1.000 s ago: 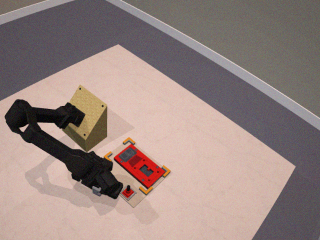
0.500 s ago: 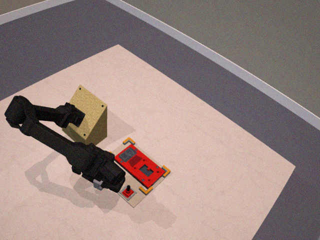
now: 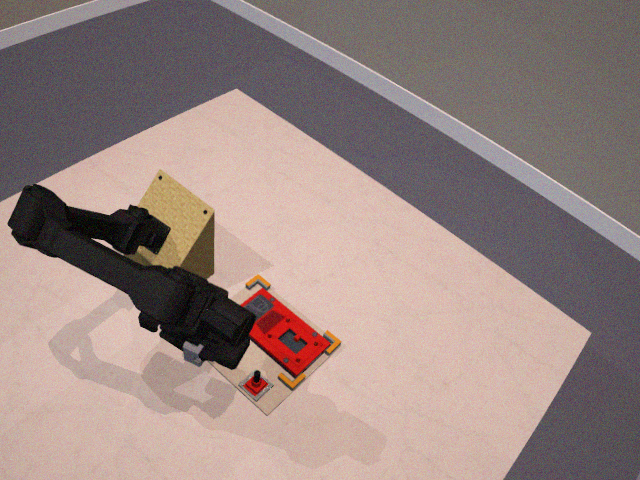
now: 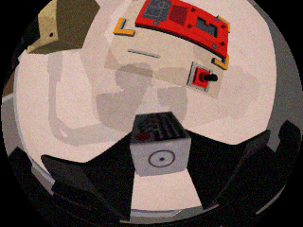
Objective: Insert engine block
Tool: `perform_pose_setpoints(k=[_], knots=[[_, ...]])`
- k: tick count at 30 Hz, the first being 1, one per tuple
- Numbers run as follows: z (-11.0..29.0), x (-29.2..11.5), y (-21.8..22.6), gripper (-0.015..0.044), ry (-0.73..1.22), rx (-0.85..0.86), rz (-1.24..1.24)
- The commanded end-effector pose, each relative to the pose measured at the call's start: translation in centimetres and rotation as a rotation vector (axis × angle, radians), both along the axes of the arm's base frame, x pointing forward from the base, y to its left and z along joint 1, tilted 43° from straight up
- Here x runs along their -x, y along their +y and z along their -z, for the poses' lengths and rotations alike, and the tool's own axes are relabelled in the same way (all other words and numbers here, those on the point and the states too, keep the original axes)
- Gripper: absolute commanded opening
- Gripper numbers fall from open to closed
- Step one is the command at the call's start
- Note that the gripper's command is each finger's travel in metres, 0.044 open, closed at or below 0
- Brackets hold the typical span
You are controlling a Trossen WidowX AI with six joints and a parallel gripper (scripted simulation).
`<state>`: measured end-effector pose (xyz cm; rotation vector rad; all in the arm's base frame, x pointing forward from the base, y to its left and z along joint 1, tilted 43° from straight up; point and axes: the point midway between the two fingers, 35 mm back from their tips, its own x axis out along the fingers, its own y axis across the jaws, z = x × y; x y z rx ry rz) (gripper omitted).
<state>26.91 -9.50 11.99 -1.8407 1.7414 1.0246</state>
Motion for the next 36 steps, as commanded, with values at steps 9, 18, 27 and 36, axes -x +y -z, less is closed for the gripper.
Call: perform_pose_setpoints(k=[9,18,27,36], knots=[[-0.9,0.3,0.6,0.0000,-0.016,0.010,0.002],[0.0,0.4,-0.2,0.0000,-0.013,-0.012,0.006],[-0.3,0.4,-0.6,0.0000,0.014,-0.154,0.036],[-0.6,0.3,-1.6,0.0000,0.063,-0.445,0.092]])
